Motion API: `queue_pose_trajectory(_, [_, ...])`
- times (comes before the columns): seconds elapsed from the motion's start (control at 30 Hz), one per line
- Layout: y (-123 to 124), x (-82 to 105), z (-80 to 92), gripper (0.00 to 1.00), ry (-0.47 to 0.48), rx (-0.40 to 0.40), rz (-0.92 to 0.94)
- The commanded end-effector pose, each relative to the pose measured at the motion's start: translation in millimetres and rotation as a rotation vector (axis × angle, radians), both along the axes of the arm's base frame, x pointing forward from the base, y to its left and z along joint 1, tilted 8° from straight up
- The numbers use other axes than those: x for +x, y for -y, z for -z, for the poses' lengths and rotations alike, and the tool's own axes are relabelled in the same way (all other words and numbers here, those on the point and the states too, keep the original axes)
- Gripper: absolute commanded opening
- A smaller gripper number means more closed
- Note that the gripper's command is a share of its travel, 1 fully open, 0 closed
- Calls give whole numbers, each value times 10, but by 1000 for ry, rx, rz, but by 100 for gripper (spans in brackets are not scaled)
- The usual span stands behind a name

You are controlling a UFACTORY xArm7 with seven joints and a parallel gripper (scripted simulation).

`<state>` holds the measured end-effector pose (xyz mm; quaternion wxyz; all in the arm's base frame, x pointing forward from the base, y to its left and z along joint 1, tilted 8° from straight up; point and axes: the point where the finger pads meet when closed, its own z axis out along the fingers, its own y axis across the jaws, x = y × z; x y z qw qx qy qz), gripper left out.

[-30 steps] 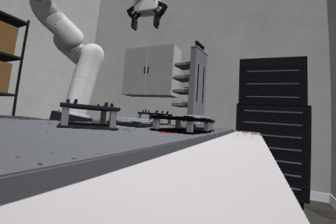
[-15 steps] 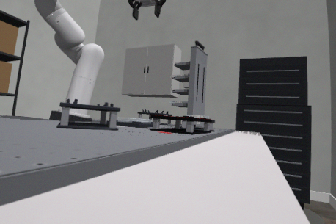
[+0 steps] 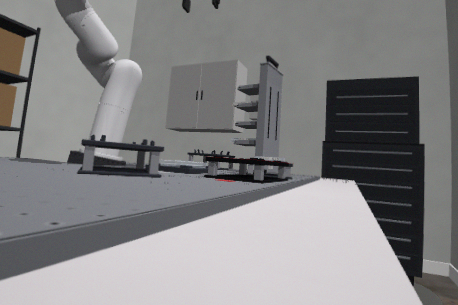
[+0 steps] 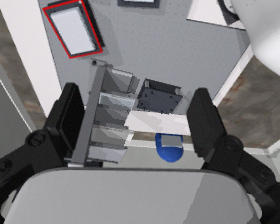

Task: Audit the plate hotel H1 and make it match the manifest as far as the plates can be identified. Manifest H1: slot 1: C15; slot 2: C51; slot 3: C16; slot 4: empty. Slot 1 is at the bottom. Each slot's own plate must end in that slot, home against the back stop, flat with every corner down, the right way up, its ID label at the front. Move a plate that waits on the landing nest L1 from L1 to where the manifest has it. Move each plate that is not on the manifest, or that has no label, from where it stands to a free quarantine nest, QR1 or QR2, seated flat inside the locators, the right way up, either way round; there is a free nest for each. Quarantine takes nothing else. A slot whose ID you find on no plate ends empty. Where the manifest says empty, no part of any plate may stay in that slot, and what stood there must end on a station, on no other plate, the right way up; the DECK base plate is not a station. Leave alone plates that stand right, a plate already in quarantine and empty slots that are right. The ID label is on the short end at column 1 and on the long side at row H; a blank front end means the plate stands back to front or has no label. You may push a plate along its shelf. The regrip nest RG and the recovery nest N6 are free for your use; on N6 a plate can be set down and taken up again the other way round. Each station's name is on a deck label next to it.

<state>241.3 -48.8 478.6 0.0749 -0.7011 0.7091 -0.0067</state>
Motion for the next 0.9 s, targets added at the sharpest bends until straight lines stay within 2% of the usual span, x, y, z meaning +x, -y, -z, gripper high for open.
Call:
queue_pose_trajectory(0.0, [11, -10, -100, 100, -1, 0, 0])
queue_pose_trajectory(0.17, [26, -27, -255, 100, -1, 0, 0])
queue_pose_trajectory(0.3, [26, -27, -255, 100, -1, 0, 0])
queue_pose_trajectory(0.43, [-166, 24, -279, 100, 12, -15, -132])
queue_pose_trajectory(0.5, [-166, 24, -279, 100, 12, -15, -132])
queue_pose_trajectory(0.87, [-693, 165, -347, 100, 47, -57, -494])
